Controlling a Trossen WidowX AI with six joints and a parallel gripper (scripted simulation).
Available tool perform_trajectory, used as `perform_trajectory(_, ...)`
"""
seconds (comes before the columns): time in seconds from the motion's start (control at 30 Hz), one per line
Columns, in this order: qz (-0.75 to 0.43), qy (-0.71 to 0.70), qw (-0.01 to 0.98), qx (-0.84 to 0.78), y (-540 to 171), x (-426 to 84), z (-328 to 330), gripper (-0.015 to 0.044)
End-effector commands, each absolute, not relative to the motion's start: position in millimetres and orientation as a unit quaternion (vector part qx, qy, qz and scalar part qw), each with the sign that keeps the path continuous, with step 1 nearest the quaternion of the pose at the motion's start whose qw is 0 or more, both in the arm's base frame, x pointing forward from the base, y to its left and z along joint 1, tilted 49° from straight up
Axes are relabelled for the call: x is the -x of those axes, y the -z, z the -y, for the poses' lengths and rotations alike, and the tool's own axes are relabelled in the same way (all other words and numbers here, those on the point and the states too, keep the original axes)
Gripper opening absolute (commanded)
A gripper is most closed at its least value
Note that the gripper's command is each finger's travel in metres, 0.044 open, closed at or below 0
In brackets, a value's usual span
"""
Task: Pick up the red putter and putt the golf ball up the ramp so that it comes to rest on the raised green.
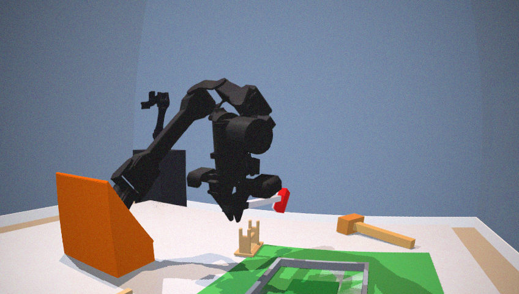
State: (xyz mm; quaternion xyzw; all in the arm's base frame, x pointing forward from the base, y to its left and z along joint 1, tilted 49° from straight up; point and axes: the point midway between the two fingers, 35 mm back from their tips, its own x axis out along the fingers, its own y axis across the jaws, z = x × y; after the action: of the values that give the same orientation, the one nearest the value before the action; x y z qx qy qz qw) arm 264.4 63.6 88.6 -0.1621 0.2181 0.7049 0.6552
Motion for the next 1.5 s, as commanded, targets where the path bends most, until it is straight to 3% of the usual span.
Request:
perform_trajectory(0.0,-0.267,-0.682,0.667,0.132,-72.3,-277.1,-43.7,0.0000)
perform_trajectory(0.7,-0.473,-0.549,0.689,-0.019,12.2,-297.5,53.1,0.0000)
perform_trajectory(1.47,-0.631,-0.366,0.654,-0.201,118.9,-269.5,150.9,0.0000)
